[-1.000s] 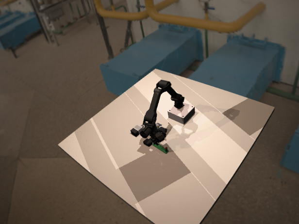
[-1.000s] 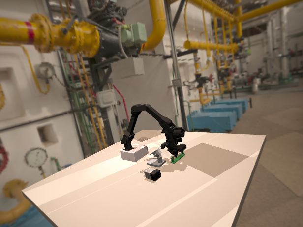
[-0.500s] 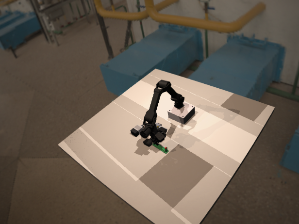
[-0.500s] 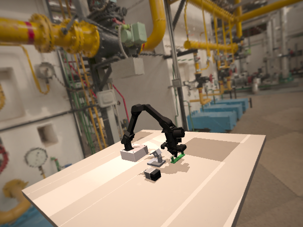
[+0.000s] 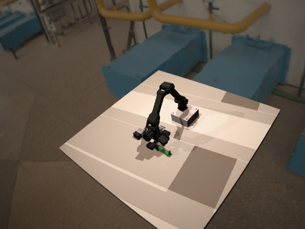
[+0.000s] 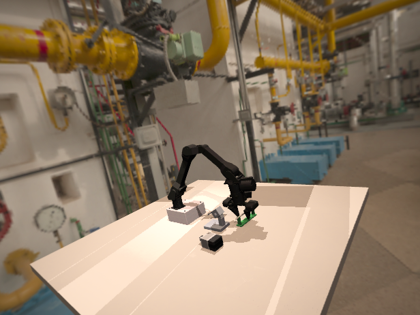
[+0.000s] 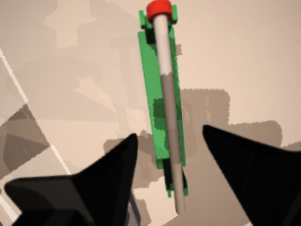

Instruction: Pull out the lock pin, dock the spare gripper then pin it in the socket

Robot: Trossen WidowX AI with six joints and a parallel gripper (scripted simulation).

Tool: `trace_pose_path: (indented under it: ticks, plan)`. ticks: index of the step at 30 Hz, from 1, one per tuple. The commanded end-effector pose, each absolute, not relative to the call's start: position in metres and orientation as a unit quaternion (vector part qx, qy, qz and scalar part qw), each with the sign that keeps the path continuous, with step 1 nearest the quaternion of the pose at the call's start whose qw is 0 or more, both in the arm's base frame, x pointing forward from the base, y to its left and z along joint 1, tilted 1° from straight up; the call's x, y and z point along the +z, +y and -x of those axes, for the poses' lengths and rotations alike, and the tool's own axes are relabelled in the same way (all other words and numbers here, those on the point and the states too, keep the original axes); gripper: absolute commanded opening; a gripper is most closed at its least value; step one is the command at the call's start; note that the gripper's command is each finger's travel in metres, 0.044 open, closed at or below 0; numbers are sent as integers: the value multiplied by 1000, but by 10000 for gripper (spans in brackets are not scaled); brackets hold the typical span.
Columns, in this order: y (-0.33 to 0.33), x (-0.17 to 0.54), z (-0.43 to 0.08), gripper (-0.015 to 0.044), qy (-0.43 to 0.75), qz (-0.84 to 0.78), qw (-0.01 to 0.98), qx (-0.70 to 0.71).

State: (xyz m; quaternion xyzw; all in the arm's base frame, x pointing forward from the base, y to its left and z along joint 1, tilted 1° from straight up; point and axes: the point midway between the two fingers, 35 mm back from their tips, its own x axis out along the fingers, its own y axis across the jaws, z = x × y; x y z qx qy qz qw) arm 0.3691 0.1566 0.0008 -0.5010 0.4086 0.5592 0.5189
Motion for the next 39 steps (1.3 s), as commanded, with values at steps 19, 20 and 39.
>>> trace_pose_path:
  ticks: [19, 20, 39]
  plan:
    - [155, 52, -366, 440, 413, 499, 516, 561]
    - [154, 54, -366, 440, 413, 499, 516, 561]
    - [154, 87, -365, 440, 416, 497, 514, 561]
